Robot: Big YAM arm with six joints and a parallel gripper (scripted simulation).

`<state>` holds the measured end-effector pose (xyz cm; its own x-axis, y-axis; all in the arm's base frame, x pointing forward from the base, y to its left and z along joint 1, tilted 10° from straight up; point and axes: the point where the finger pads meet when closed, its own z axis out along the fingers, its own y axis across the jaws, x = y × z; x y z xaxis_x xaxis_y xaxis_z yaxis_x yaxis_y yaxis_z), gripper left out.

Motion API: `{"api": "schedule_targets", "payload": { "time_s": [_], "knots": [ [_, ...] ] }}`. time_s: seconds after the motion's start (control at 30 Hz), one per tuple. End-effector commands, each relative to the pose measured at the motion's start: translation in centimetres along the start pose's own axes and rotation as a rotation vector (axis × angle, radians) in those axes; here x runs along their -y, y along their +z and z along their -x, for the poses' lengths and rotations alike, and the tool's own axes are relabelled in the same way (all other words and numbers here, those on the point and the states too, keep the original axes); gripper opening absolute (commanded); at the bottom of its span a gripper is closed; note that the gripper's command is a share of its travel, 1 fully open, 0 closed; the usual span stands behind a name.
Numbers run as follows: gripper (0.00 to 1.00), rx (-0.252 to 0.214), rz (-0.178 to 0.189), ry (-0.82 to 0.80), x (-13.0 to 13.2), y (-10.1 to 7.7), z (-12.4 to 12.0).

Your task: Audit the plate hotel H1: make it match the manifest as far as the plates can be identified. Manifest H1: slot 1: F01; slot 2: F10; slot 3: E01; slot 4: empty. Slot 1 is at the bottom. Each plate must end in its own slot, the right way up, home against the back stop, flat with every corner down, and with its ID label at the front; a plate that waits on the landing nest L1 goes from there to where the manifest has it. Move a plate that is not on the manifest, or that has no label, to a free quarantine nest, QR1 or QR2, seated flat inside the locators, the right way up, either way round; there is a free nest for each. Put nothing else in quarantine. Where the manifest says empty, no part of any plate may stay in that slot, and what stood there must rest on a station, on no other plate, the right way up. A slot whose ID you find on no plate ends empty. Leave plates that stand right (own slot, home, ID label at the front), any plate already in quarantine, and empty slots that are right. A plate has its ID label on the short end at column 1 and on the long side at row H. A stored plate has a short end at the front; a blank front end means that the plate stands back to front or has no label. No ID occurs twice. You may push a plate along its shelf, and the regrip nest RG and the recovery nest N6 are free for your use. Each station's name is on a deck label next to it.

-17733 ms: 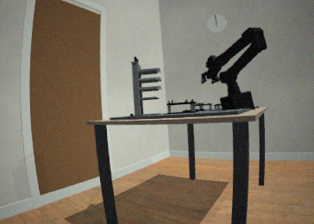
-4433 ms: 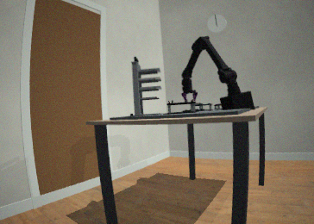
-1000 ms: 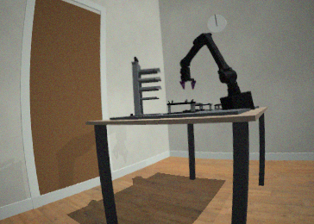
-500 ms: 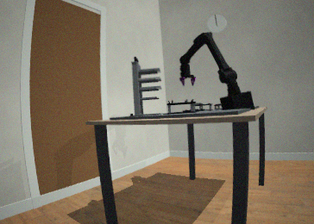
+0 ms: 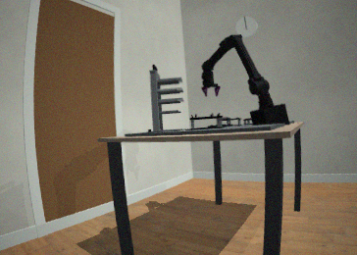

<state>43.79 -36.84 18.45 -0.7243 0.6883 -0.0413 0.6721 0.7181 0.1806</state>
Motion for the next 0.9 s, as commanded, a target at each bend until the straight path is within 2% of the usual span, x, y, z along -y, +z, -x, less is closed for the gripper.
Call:
{"api": "schedule_targets", "payload": {
  "time_s": [0.0, 0.4, 0.43, 0.47, 0.87],
  "knots": [
    [1.0, 0.046, -0.001, -0.001, -1.8, -1.7, -0.3],
    [1.0, 0.046, 0.002, 0.0, -4.7, -1.6, -1.9],
    [1.0, 0.038, 0.002, 0.001, -4.9, -1.2, -2.0],
    [1.0, 0.045, 0.002, 0.0, -5.3, -1.6, -2.2],
    [1.0, 0.044, 0.006, 0.0, -8.7, -1.6, -4.2]
  ]
}}
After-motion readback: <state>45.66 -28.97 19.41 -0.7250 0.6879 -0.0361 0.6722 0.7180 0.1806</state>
